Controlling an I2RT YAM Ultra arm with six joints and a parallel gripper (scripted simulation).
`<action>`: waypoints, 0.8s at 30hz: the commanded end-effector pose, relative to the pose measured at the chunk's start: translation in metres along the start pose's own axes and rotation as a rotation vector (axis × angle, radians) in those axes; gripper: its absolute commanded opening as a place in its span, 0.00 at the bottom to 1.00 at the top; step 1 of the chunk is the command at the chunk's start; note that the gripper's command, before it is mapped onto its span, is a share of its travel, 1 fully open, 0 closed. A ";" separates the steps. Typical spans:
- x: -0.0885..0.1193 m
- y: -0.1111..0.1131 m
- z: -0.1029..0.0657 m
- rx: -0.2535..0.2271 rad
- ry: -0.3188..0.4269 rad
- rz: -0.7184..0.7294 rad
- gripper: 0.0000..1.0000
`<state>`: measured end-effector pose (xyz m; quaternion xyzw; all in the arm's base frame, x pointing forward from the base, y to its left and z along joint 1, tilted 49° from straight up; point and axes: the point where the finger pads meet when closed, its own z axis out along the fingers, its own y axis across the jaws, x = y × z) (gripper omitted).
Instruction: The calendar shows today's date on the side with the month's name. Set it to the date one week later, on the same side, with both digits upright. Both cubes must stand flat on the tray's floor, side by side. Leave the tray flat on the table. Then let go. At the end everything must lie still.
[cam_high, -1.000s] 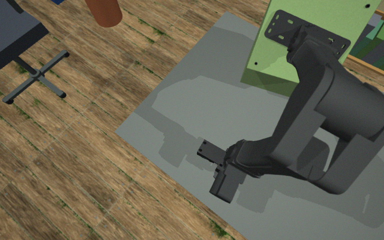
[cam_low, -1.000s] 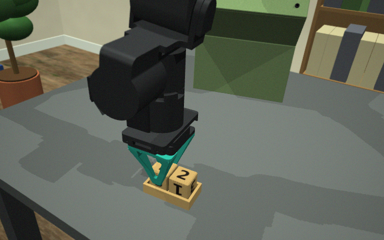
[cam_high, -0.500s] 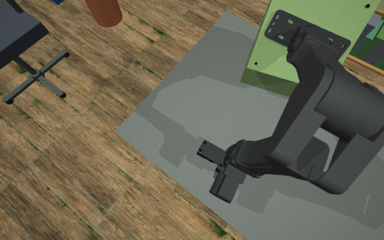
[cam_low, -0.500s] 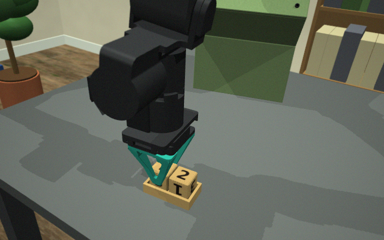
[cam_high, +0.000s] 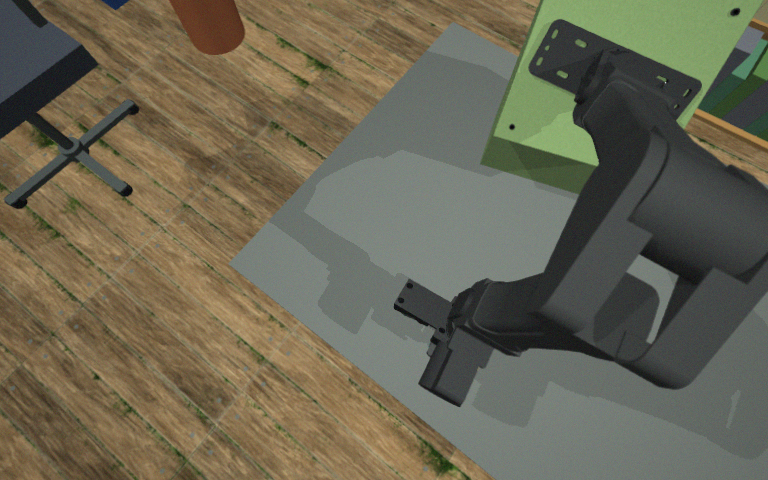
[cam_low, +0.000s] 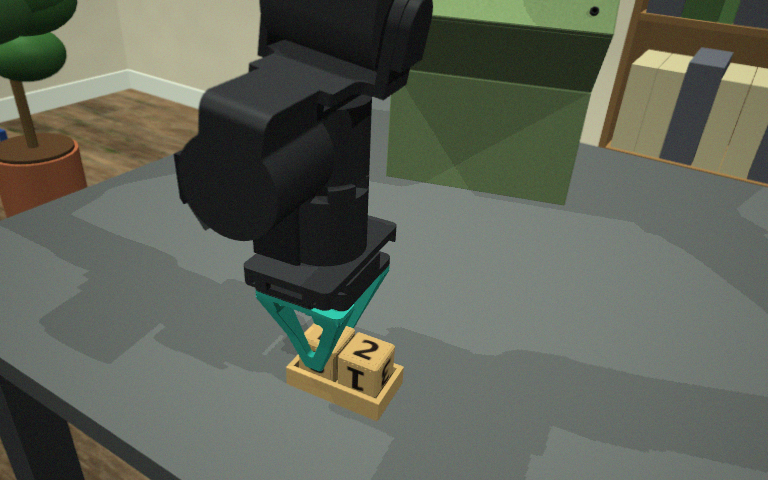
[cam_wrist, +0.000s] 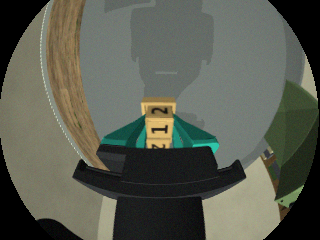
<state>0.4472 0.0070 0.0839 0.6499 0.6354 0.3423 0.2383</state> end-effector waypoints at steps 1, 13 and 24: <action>-0.001 0.003 -0.001 -0.009 -0.009 0.000 0.27; -0.001 0.003 -0.001 -0.009 -0.009 0.000 0.39; -0.001 0.003 -0.001 -0.009 -0.009 0.000 0.47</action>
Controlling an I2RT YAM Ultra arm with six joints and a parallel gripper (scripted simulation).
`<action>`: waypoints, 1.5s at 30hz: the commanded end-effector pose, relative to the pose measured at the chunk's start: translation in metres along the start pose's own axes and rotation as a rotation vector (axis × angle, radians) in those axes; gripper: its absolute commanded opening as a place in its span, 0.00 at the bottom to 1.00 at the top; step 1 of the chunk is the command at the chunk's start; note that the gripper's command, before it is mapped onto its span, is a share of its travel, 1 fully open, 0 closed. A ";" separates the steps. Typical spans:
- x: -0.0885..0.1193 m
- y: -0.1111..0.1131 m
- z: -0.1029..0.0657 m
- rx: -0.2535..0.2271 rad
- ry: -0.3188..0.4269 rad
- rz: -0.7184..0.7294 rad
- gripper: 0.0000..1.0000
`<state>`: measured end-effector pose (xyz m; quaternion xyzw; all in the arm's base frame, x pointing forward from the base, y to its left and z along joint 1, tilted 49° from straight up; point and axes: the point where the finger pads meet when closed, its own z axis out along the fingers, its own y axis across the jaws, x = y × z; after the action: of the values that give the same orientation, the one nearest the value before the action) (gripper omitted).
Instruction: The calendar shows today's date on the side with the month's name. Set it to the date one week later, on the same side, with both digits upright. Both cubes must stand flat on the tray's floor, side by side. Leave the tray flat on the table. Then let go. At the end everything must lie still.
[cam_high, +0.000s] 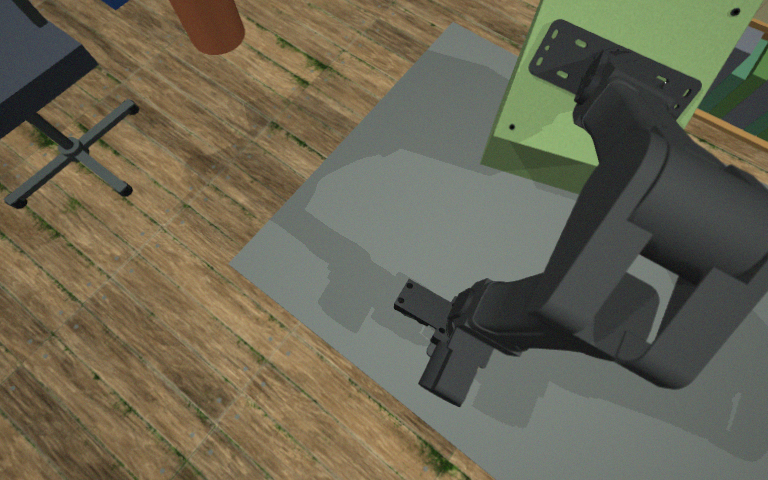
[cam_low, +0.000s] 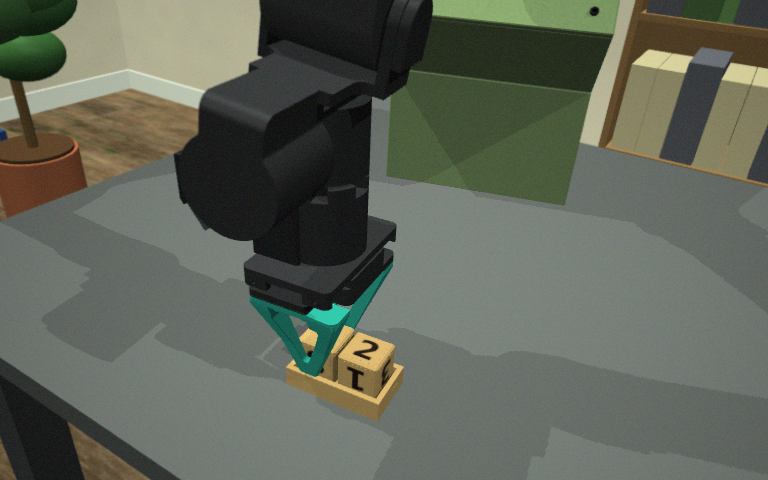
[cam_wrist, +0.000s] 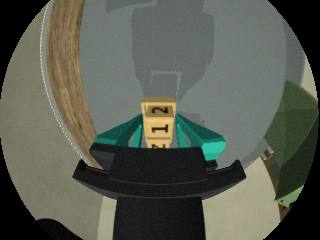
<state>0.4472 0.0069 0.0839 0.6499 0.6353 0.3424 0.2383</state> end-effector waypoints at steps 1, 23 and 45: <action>-0.001 0.003 -0.001 -0.009 -0.009 0.000 0.47; -0.001 0.003 -0.062 -0.009 -0.009 -0.001 0.47; -0.001 0.003 -0.092 -0.009 -0.009 -0.001 1.00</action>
<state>0.3826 -0.0042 0.1448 0.6484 0.6336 0.3440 0.2446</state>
